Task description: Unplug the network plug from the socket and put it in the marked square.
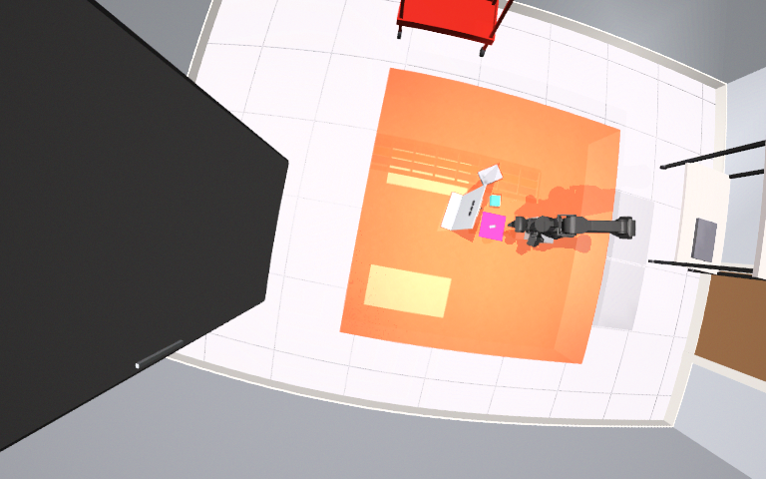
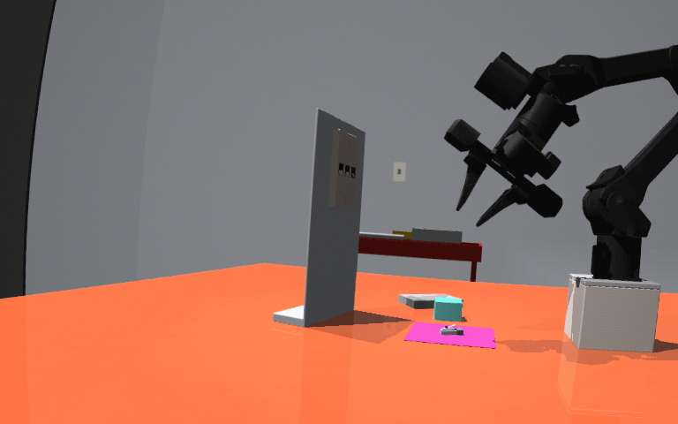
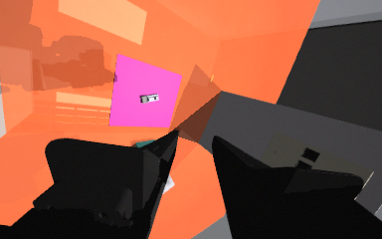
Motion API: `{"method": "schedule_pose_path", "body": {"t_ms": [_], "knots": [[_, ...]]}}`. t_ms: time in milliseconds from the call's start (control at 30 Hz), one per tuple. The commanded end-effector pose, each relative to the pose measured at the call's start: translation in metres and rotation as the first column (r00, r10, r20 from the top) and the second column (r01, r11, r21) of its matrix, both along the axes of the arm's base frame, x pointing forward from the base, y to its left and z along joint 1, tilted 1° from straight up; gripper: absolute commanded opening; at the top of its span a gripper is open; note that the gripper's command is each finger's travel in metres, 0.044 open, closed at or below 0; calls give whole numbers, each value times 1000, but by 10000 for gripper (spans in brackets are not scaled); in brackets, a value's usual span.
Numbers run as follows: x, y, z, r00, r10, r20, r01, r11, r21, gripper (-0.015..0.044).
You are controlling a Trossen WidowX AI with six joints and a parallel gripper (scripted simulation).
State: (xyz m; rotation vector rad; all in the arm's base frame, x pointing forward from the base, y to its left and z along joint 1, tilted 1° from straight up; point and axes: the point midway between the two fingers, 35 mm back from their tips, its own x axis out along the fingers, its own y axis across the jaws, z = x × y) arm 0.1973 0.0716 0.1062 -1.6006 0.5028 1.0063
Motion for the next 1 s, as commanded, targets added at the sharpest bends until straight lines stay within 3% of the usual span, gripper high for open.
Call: {"method": "schedule_pose_path", "body": {"t_ms": [0, 600, 967], "knots": [[1, 0, 16, 1000, -9, 7, 9, 1000, 2, 156], [-7, -3, 64, 1000, -13, 11, 13, 1000, 3, 156], [-7, -3, 64, 1000, -13, 11, 13, 1000, 3, 440]]}}
